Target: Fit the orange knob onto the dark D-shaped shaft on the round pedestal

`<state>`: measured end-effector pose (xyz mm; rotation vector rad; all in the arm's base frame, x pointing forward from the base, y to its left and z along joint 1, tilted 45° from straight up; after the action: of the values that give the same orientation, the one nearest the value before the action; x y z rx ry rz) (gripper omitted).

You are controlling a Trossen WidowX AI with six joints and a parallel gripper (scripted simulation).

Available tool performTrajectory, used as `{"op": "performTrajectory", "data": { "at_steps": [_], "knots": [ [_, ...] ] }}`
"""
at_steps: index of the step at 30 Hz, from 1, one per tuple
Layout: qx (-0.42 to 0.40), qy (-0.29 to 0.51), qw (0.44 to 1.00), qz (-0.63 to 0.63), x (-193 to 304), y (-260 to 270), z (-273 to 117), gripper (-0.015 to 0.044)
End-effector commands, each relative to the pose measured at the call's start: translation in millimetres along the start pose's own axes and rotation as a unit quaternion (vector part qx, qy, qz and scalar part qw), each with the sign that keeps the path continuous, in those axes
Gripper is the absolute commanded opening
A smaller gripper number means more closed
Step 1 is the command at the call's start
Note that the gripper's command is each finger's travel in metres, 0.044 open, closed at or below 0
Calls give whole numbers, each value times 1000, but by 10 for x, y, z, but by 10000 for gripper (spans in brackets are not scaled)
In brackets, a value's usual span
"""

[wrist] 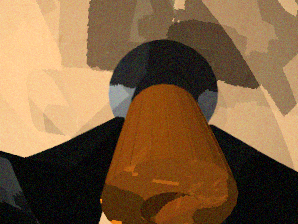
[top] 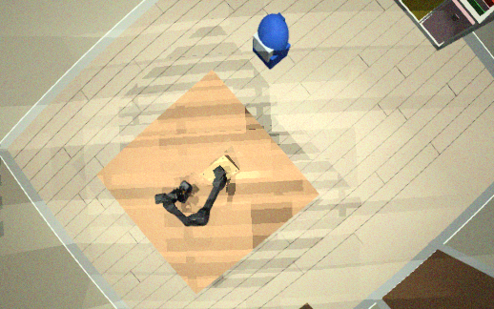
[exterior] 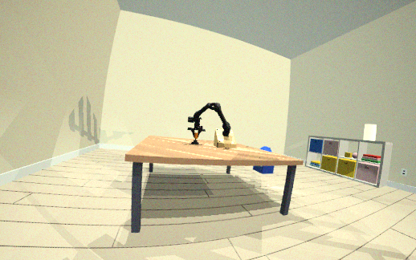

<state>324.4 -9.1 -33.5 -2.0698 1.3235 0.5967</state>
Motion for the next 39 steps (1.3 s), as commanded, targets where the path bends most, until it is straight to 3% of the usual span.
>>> {"op": "performTrajectory", "data": {
  "at_steps": [1,39],
  "knots": [
    [4,2,1000,-20,-4,4,-41,0],
    [4,2,999,-50,33,-25,7,0]
  ]
}}
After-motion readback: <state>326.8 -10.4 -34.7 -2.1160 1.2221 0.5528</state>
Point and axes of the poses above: the point midway between the two fingers, 35 mm back from their tips, its own z axis out along the fingers, its own y axis across the jaws, x = y × z, the point moved 3 cm from there along -z, back along the fingers, and after that the axes turned 10 degrees about -z, right-handed, at the moved point
